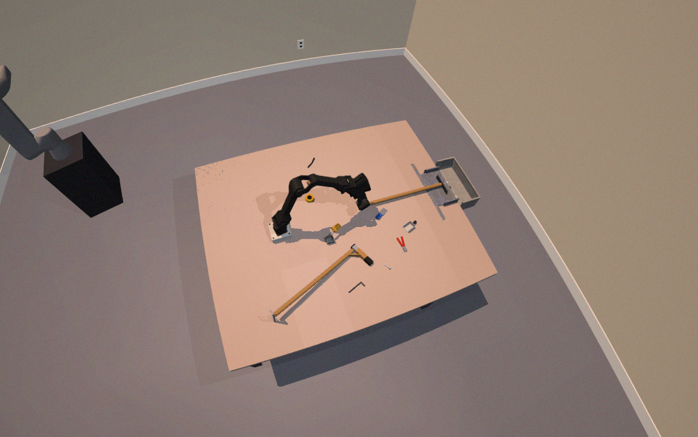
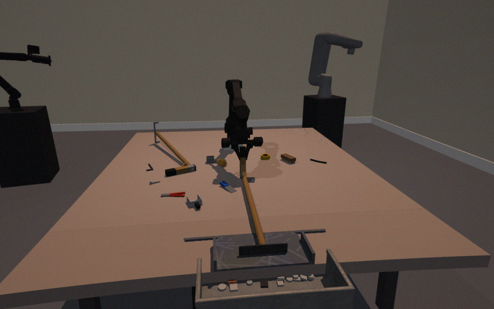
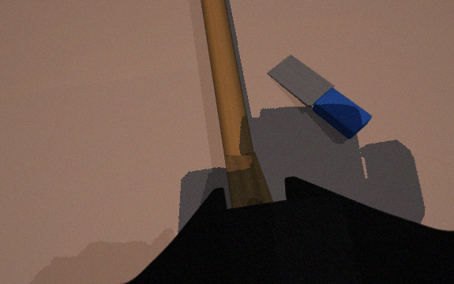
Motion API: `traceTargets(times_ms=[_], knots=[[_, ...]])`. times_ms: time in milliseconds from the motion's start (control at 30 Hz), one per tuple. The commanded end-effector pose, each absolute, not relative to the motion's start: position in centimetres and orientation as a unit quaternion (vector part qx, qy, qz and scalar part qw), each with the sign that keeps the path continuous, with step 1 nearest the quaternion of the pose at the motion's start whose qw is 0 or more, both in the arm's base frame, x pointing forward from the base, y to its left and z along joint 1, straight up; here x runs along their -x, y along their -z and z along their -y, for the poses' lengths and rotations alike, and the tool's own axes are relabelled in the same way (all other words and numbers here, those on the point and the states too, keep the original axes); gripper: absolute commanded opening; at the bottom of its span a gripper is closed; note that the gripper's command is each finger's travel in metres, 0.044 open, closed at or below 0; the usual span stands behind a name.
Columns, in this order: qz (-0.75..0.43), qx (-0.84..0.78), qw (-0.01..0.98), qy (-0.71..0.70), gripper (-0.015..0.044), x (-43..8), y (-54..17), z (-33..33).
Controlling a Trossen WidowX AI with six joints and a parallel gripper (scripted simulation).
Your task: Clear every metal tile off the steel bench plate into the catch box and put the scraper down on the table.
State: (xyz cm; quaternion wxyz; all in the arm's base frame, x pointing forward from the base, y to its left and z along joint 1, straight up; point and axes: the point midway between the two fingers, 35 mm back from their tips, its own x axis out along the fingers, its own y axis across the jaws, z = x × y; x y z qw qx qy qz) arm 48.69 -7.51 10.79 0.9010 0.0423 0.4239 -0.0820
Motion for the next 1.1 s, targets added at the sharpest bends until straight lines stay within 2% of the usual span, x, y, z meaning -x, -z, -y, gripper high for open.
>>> traceTargets(times_ms=[0, 1067], knots=[[-0.414, -0.043, 0.905, 0.086, 0.0, -48.3, -11.6, 7.5], [-0.413, -0.043, 0.905, 0.086, 0.0, -44.4, -11.9, 6.8]])
